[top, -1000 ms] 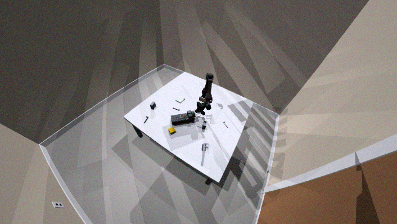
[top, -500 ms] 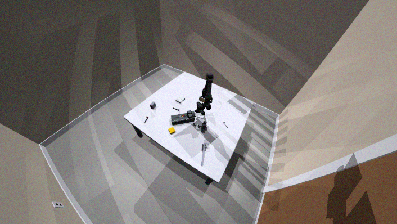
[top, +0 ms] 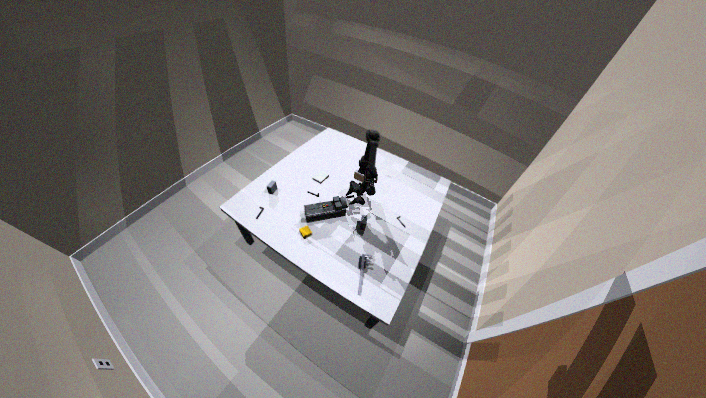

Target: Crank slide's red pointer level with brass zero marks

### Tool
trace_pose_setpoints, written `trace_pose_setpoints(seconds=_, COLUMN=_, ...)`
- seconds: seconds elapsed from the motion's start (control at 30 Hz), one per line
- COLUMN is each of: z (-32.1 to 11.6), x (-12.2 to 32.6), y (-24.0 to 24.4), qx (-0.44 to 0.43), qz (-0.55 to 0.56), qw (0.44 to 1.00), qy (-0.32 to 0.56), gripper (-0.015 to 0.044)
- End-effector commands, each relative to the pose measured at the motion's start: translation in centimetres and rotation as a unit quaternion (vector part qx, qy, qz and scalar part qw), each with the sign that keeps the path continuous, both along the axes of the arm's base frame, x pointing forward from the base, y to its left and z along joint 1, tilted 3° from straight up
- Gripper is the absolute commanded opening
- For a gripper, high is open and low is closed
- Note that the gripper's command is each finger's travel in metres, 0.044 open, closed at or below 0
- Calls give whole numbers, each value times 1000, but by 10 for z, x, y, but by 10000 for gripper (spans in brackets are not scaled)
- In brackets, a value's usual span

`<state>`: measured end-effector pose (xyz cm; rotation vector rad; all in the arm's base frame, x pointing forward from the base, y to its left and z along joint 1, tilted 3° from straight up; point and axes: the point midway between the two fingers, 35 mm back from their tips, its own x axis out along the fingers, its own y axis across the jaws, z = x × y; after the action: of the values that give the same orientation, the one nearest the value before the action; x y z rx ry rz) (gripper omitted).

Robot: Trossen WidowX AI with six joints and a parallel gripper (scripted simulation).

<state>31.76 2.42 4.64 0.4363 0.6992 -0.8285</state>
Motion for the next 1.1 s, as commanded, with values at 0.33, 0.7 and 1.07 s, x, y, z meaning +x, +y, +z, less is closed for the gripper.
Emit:
trace_pose_setpoints(seconds=0.33, z=50, x=-2, y=-3, qx=0, qz=0, qw=1000, qy=0, gripper=440)
trace_pose_setpoints(seconds=0.7, z=119, x=-5, y=-7, qx=-1, qz=-2, qw=1000, qy=0, gripper=440)
trace_pose_setpoints(seconds=1.07, z=111, x=17, y=-29, qx=37, qz=59, qw=997, qy=37, gripper=440)
